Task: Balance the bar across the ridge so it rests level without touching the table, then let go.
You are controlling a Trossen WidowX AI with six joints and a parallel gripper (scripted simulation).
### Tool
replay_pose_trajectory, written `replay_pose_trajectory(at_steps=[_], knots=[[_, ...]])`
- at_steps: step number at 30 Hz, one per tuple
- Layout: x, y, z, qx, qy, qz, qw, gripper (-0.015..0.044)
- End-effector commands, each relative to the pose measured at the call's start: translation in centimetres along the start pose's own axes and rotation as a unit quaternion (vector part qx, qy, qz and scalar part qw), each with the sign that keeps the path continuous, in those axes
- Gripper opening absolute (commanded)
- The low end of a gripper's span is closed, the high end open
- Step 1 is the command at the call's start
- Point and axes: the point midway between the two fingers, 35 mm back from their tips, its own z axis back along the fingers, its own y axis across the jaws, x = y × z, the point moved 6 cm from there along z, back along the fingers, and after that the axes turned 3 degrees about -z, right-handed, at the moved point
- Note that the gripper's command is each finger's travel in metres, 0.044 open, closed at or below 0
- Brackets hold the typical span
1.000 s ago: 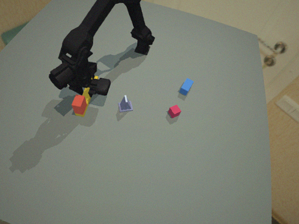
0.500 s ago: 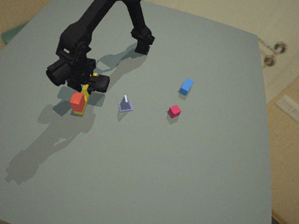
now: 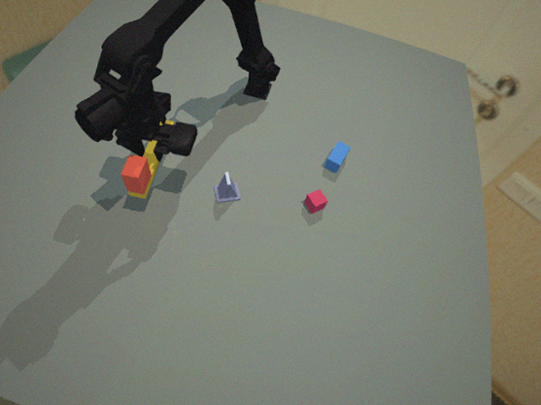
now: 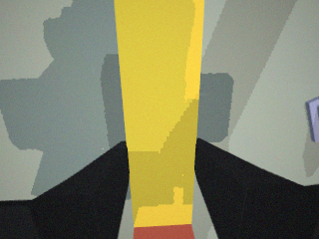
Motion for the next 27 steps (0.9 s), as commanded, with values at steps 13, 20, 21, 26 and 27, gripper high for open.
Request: replay_pose_trajectory(at_steps=[13,20,21,26,27], knots=[[0.3,-0.2,4.2,-0.002,0.002,-0.002,1.000,0.0000],[0.4,-0.7,4.7,-0.002,0.003,0.068,0.998,0.0000],[0.4,-0.8,4.7,-0.002,0.003,0.088,0.996,0.0000],[0.3,-1.5,4.7,-0.002,0.003,0.187,0.982,0.0000],[0.3,-1.6,4.7,-0.002,0.003,0.206,0.978,0.0000]])
